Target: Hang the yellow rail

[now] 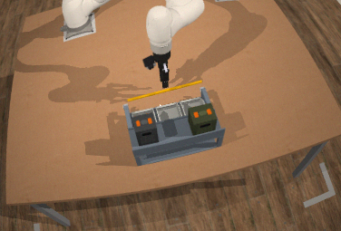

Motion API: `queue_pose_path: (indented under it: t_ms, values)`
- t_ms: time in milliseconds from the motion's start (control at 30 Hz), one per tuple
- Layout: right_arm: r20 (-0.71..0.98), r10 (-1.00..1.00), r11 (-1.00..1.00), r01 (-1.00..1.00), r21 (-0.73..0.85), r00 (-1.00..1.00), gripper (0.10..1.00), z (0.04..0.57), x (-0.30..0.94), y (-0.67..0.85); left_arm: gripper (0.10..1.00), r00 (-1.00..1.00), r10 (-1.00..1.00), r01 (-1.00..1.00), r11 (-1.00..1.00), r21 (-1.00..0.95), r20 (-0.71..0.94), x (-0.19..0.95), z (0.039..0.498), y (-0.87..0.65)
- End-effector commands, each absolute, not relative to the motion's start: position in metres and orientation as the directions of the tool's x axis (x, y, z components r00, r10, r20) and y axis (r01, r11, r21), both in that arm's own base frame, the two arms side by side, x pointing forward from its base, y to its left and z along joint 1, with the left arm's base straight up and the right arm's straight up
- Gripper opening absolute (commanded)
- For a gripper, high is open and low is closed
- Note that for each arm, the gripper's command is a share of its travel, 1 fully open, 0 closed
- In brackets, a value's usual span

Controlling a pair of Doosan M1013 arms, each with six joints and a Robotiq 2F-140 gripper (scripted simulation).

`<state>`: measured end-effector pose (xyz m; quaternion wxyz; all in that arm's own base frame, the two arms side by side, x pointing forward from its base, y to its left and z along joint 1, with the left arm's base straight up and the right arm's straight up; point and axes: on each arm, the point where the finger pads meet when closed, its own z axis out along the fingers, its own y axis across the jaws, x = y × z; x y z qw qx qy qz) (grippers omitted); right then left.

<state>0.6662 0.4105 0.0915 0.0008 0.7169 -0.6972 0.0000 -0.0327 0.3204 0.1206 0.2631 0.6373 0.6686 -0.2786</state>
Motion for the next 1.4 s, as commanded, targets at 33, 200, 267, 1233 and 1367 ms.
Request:
queue_pose_path:
  t_ms: [33,200,267,1233,1367]
  values:
    - [0.000,-1.000,-0.028,-1.000,0.000,0.028,0.303,0.092,0.667,0.411,1.000,-0.049,0.706,0.999,0.032,-0.038,-0.706,-0.033,0.121,0.321]
    - [0.000,-1.000,-0.028,-1.000,0.000,0.028,0.303,0.090,0.667,0.411,1.000,-0.049,0.706,0.999,0.032,-0.038,-0.706,-0.033,0.121,0.321]
    - [0.000,-1.000,-0.028,-1.000,0.000,0.028,0.303,0.089,0.667,0.411,1.000,-0.049,0.706,0.999,0.032,-0.038,-0.706,-0.033,0.121,0.321]
    - [0.000,-1.000,-0.028,-1.000,0.000,0.028,0.303,0.058,0.667,0.411,1.000,-0.049,0.706,0.999,0.032,-0.038,-0.706,-0.033,0.121,0.321]
    - [0.000,-1.000,-0.028,-1.000,0.000,0.028,0.303,0.057,0.667,0.411,1.000,-0.049,0.706,0.999,0.032,-0.038,-0.706,-0.033,0.121,0.321]
